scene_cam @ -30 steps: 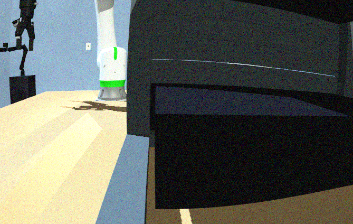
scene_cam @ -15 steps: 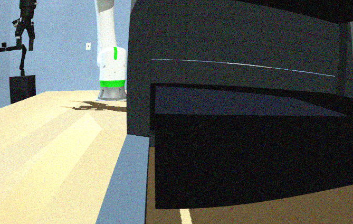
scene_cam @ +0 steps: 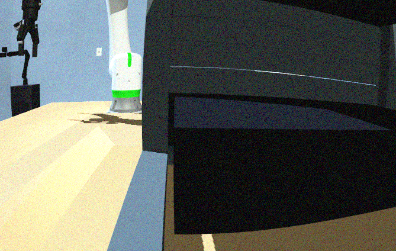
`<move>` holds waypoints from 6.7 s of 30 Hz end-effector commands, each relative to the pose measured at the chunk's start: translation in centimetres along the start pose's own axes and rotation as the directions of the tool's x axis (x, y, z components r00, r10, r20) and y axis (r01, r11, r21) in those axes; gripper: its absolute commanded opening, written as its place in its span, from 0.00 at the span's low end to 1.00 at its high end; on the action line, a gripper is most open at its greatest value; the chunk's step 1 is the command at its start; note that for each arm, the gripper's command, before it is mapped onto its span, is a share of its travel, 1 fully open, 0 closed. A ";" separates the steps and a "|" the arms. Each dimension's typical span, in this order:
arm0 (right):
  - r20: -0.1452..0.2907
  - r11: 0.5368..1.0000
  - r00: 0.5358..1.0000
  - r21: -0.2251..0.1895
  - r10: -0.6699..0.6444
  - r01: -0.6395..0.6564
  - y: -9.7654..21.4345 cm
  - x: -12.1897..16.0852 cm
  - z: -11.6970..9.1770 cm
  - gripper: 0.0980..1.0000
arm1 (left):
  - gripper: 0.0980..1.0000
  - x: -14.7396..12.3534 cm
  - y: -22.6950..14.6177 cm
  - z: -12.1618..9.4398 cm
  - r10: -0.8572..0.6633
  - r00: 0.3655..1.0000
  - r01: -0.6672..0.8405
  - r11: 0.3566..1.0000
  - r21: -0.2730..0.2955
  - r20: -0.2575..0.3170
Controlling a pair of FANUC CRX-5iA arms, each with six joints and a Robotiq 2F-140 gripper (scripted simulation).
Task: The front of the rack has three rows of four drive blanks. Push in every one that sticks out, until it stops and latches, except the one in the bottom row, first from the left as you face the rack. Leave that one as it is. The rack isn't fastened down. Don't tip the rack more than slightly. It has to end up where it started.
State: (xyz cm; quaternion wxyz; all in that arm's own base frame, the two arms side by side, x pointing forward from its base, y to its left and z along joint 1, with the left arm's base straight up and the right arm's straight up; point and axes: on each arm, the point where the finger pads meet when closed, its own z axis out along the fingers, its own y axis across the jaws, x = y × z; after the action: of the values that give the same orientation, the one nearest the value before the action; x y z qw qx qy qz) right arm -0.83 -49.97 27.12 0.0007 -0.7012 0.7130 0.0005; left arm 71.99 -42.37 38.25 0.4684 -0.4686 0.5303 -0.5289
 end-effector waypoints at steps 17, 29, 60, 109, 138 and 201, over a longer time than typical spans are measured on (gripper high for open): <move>-0.002 1.000 1.000 0.000 0.000 0.000 0.0 0.0 -0.1 1.00 | 0.00 0.0 -0.1 0.0 -0.001 1.000 0.001 1.000 0.002 0.000; -0.002 1.000 1.000 0.000 0.000 0.000 0.0 0.0 -0.1 1.00 | 0.00 0.0 -0.1 0.0 -0.001 1.000 0.001 1.000 0.002 0.000; -0.002 1.000 1.000 0.000 0.000 0.000 0.0 0.0 -0.1 1.00 | 0.00 0.0 -0.1 -8.2 -0.001 1.000 0.001 1.000 0.002 0.000; -0.002 1.000 1.000 0.000 0.000 0.000 0.0 0.0 -0.1 1.00 | 0.00 -11.0 -0.1 -5.2 -0.001 1.000 0.001 1.000 0.002 0.000; -0.002 1.000 1.000 0.000 0.000 0.000 0.0 0.0 -0.1 1.00 | 0.00 -11.0 -0.1 -4.4 -0.001 1.000 0.001 1.000 0.002 0.000; -0.002 1.000 1.000 0.000 0.000 0.000 0.0 0.0 -0.1 1.00 | 0.00 -11.0 -0.1 -3.4 -0.001 1.000 0.001 1.000 0.002 0.000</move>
State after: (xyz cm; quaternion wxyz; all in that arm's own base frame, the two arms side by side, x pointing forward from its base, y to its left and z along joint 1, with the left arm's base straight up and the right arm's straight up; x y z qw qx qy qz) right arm -0.83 -49.97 27.12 0.0007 -0.7012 0.7130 0.0005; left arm 69.77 -31.04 38.25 0.4683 -0.4687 0.5302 -0.5291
